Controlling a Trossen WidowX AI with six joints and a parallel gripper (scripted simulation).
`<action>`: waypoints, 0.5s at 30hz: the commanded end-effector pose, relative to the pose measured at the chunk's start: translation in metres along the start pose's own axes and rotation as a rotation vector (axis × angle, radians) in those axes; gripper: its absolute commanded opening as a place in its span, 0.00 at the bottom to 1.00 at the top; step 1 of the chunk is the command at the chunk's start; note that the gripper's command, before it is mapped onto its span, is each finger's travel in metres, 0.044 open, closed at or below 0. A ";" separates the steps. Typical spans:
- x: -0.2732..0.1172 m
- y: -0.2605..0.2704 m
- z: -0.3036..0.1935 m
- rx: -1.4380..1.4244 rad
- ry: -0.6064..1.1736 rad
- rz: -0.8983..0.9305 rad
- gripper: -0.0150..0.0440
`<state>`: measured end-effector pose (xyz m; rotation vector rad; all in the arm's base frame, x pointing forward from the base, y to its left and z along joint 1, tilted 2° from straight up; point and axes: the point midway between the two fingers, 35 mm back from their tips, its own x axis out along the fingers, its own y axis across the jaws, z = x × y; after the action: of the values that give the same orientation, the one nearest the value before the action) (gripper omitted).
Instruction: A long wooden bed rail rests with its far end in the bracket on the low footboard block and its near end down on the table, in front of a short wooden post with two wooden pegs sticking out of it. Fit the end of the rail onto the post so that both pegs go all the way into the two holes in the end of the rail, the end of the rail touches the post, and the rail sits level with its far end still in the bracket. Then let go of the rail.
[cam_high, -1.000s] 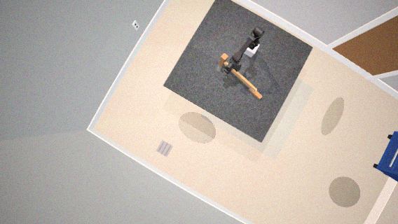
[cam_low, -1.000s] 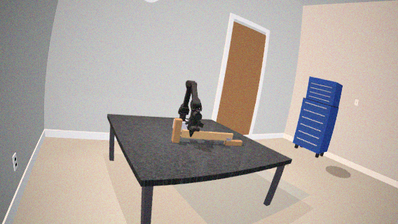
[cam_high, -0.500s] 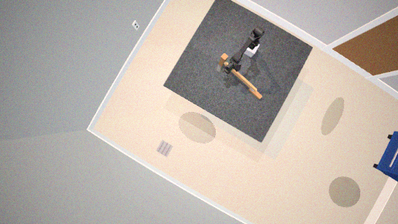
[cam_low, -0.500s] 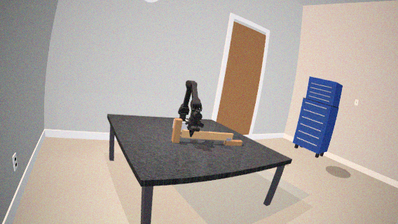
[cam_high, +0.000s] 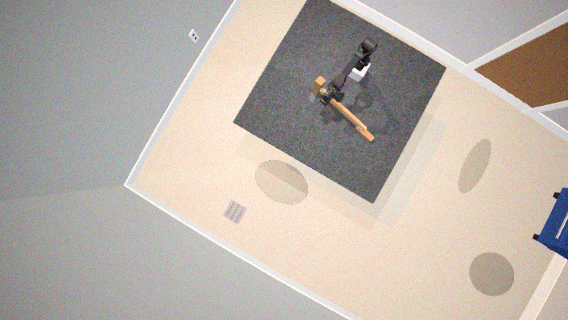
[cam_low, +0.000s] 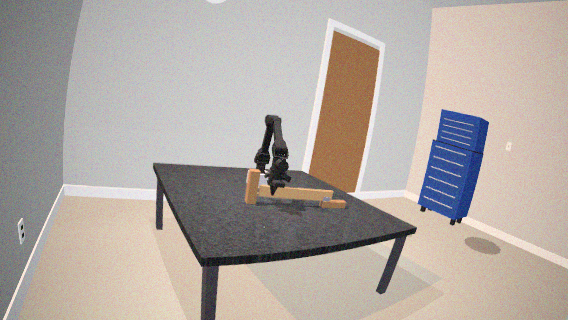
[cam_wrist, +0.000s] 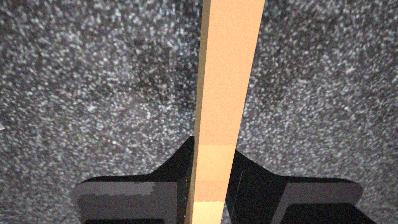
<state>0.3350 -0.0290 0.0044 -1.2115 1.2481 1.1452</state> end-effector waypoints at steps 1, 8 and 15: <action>-0.002 -0.001 -0.001 0.001 -0.001 -0.005 0.25; -0.002 -0.001 -0.004 0.001 -0.001 -0.005 0.25; -0.002 -0.001 -0.006 0.001 0.000 -0.005 0.25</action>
<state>0.3350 -0.0325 0.0051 -1.2098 1.2479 1.1436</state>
